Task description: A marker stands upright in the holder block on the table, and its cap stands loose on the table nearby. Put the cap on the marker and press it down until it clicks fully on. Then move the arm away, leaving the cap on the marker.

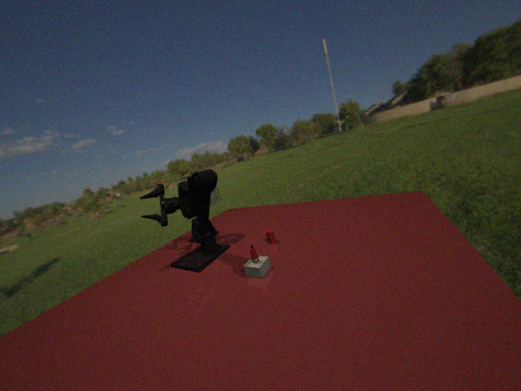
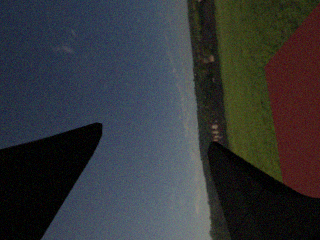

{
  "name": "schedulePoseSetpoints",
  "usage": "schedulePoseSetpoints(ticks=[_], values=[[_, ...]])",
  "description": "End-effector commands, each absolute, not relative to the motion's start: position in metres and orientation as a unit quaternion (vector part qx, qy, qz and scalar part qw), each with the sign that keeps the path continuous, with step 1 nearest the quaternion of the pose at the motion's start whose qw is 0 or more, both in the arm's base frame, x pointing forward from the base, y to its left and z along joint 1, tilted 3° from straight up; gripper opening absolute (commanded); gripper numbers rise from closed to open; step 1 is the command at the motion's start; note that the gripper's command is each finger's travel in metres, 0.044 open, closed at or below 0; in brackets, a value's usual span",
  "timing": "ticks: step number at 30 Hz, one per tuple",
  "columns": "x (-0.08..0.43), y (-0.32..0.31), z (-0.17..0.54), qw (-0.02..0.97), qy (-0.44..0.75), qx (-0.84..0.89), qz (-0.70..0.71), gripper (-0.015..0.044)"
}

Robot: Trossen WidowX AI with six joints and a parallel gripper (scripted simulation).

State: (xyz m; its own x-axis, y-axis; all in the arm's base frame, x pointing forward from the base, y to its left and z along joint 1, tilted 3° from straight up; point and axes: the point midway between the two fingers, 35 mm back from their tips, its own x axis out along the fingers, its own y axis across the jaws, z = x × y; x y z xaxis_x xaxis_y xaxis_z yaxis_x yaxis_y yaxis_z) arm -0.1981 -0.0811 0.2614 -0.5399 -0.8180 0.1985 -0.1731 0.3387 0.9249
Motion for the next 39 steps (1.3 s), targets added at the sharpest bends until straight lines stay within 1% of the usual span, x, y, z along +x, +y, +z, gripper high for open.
schedulePoseSetpoints(ticks=[1, 5, 6, 12, 16, 19, 24, 30, 35, 39], values=[[-0.2, -0.079, 0.262, 0.342, -0.744, 0.33, -0.469, 0.0374], [-0.23, -0.037, 0.268, 0.289, -0.781, 0.252, -0.492, 0.0269], [-0.238, -0.023, 0.269, 0.272, -0.791, 0.228, -0.499, 0.0251], [-0.264, 0.071, 0.271, 0.154, -0.83, 0.086, -0.529, 0.0251], [-0.261, 0.136, 0.268, 0.067, -0.842, -0.003, -0.536, 0.0251], [-0.25, 0.182, 0.262, 0.0, -0.843, -0.06, -0.535, 0.0251], [-0.21, 0.256, 0.248, -0.127, -0.831, -0.152, -0.52, 0.0251], [-0.134, 0.324, 0.224, -0.283, -0.799, -0.238, -0.474, 0.0251], [-0.056, 0.352, 0.203, -0.409, -0.754, -0.277, -0.433, 0.0251], [-0.004, 0.357, 0.189, -0.481, -0.73, -0.292, -0.388, 0.0251]])
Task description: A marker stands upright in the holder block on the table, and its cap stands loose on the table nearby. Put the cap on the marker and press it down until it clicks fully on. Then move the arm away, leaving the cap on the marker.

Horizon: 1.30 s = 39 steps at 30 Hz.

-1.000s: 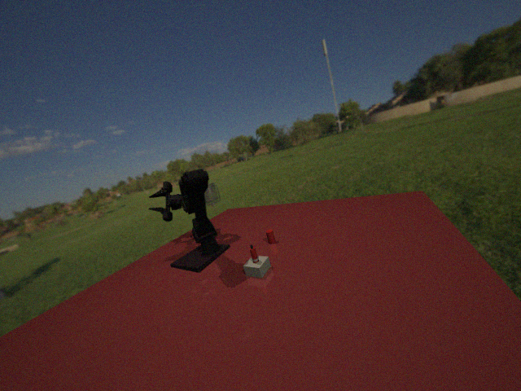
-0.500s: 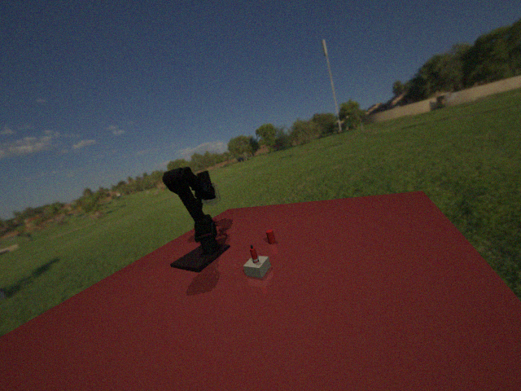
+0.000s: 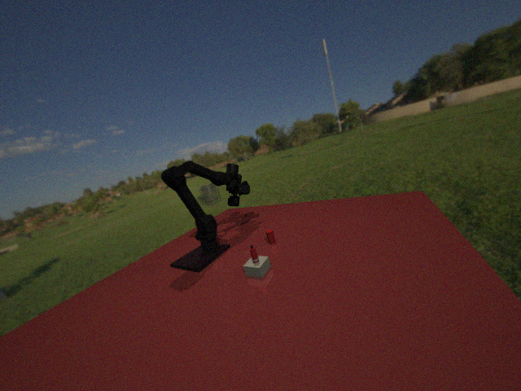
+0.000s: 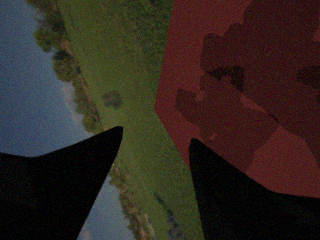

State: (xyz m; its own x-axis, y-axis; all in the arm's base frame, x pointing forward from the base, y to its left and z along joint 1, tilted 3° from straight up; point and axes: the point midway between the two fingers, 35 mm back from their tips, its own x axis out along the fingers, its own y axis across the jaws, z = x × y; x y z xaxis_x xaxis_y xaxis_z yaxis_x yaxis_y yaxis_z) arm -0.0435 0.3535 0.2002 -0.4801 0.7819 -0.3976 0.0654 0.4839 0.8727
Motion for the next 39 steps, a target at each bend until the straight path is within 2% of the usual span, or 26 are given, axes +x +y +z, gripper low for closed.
schedulePoseSetpoints(ticks=[1, 11, 18, 25, 32, 39], values=[[0.013, 0.357, 0.185, 0.502, 0.724, 0.295, 0.37, 0.0251], [0.16, 0.294, 0.15, 0.651, 0.678, 0.296, 0.172, 0.0251], [0.229, 0.2, 0.136, 0.7, 0.671, 0.244, -0.002, 0.0251], [0.253, 0.106, 0.139, 0.68, 0.696, 0.182, -0.143, 0.0251], [0.253, 0.103, 0.137, 0.678, 0.697, 0.18, -0.146, 0.0251], [0.253, 0.104, 0.104, 0.678, 0.697, 0.18, -0.146, 0.0251]])
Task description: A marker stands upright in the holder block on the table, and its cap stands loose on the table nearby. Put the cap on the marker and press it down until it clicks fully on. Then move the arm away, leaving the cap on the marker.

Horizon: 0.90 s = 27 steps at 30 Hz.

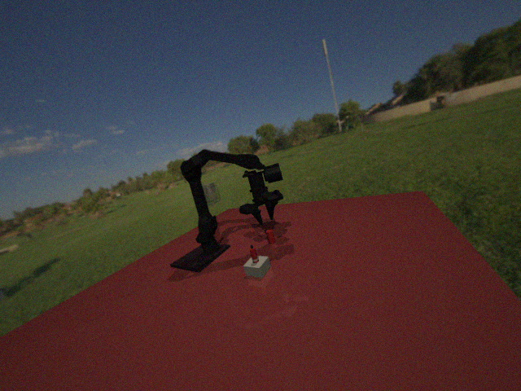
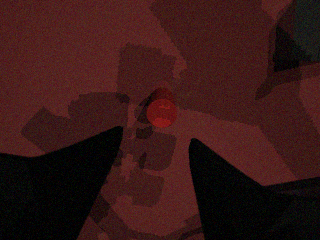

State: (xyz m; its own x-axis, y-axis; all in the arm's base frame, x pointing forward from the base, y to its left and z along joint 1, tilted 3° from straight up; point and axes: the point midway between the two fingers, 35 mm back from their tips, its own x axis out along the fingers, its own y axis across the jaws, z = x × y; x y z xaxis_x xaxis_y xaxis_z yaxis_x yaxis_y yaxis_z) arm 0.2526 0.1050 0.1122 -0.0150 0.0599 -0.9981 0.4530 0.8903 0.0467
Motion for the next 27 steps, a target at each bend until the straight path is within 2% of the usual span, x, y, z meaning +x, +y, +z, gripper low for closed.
schedulePoseSetpoints(ticks=[1, 27], values=[[0.253, 0.104, 0.103, 0.678, 0.697, 0.18, -0.146, 0.0251], [0.254, 0.105, 0.058, 0.678, 0.697, 0.18, -0.146, 0.0251]])
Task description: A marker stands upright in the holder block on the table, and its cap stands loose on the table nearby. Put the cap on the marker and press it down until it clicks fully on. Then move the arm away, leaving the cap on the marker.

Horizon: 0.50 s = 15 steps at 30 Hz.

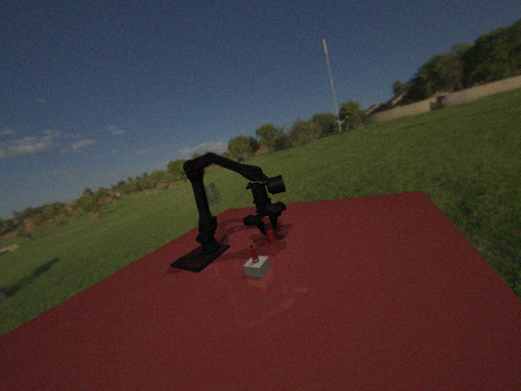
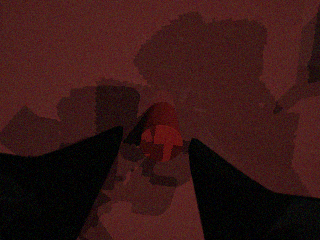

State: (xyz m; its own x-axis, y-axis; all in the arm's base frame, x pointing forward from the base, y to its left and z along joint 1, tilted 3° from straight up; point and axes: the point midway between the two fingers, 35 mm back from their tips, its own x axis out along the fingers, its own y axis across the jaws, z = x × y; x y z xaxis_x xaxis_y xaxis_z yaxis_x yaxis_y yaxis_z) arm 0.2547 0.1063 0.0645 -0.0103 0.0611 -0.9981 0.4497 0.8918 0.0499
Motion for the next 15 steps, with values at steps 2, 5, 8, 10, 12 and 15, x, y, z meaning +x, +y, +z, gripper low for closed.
schedulePoseSetpoints(ticks=[2, 5, 8, 10, 12, 15], values=[[0.254, 0.106, 0.055, 0.678, 0.697, 0.18, -0.146, 0.0251], [0.253, 0.106, 0.05, 0.678, 0.697, 0.18, -0.146, 0.0251], [0.253, 0.106, 0.045, 0.678, 0.697, 0.18, -0.146, 0.0251], [0.253, 0.106, 0.042, 0.678, 0.697, 0.18, -0.146, 0.0251], [0.252, 0.106, 0.039, 0.678, 0.697, 0.18, -0.146, 0.0251], [0.252, 0.106, 0.037, 0.678, 0.697, 0.18, -0.146, 0.0251]])
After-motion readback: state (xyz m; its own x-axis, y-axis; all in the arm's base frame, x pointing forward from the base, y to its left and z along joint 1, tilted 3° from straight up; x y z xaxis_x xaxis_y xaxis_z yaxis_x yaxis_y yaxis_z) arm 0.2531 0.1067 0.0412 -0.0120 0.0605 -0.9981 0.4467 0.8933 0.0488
